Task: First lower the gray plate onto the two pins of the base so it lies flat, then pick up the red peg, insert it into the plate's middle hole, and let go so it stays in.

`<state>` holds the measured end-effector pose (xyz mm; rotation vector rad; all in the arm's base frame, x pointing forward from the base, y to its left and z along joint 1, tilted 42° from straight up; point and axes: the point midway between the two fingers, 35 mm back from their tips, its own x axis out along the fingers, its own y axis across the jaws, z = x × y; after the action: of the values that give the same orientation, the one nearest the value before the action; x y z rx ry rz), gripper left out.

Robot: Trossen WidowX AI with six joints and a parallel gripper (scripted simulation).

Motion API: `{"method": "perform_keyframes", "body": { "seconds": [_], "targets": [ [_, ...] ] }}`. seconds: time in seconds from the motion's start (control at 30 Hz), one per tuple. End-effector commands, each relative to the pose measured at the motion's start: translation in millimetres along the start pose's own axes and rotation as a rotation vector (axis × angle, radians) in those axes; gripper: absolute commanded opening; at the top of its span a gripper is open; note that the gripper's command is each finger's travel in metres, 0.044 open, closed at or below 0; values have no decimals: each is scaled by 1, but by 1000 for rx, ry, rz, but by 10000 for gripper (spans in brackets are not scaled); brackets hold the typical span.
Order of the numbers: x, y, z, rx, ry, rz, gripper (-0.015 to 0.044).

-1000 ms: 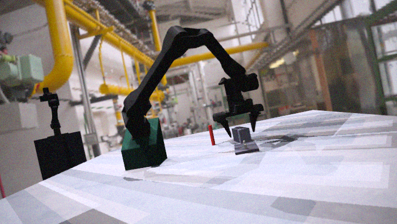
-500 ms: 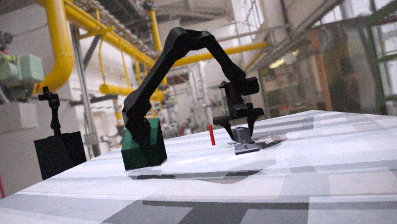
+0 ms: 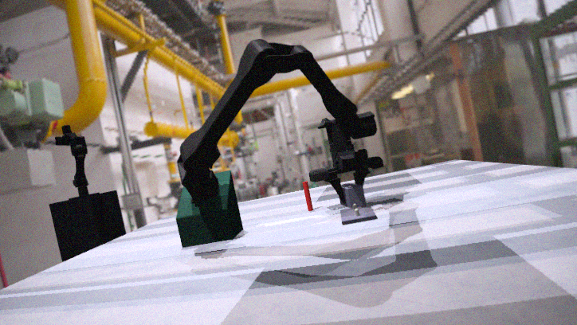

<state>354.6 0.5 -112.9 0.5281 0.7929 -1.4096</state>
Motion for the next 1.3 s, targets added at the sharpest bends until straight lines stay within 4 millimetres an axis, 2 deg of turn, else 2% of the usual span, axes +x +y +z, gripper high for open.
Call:
{"method": "perform_keyframes", "body": {
  "seconds": [0.0, 0.1, 0.7, 1.27],
  "targets": [
    [1, -2, 0, -6, -3, -3, 38],
    [1, -1, 0, -6, -3, -3, 0],
    [-51, 5, 2, -7, 3, -1, 0],
    [-105, 2, 6, -7, 4, -1, 0]
  ]
}}
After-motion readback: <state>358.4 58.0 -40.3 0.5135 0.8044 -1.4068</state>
